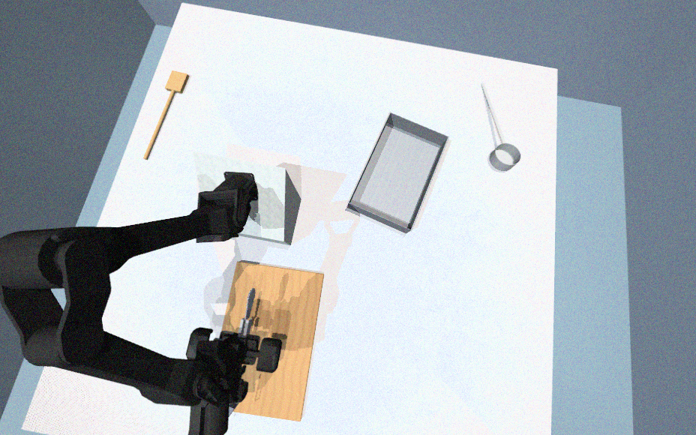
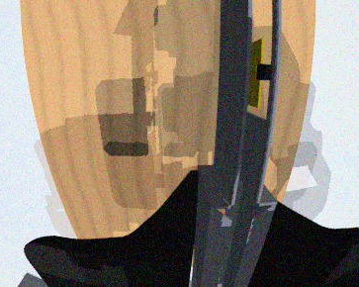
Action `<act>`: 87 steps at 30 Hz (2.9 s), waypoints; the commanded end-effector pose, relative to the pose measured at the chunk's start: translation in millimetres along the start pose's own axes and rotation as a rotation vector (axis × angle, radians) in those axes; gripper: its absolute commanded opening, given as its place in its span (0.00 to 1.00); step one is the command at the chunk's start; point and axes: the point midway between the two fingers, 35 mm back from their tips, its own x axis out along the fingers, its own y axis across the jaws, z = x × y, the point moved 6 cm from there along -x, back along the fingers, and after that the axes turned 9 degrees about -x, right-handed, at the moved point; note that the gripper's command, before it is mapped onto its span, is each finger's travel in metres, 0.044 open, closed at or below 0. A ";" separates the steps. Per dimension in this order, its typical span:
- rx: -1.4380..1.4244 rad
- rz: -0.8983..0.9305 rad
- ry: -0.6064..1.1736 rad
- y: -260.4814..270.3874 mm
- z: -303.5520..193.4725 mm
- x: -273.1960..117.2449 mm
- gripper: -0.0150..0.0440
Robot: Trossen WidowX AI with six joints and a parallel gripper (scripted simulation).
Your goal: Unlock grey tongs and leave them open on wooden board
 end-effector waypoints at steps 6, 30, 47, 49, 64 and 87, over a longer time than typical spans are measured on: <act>-0.006 0.005 -0.005 -0.8 -1.6 13.7 0.00; -0.003 -0.002 0.001 -2.0 -4.2 21.9 0.62; -0.003 -0.001 -0.002 -5.0 27.5 6.7 1.00; -0.002 0.001 -0.006 -7.0 46.0 -3.8 1.00; -0.005 0.005 -0.017 -25.2 144.0 -95.4 1.00; 0.005 0.000 -0.028 -26.1 136.7 -139.0 1.00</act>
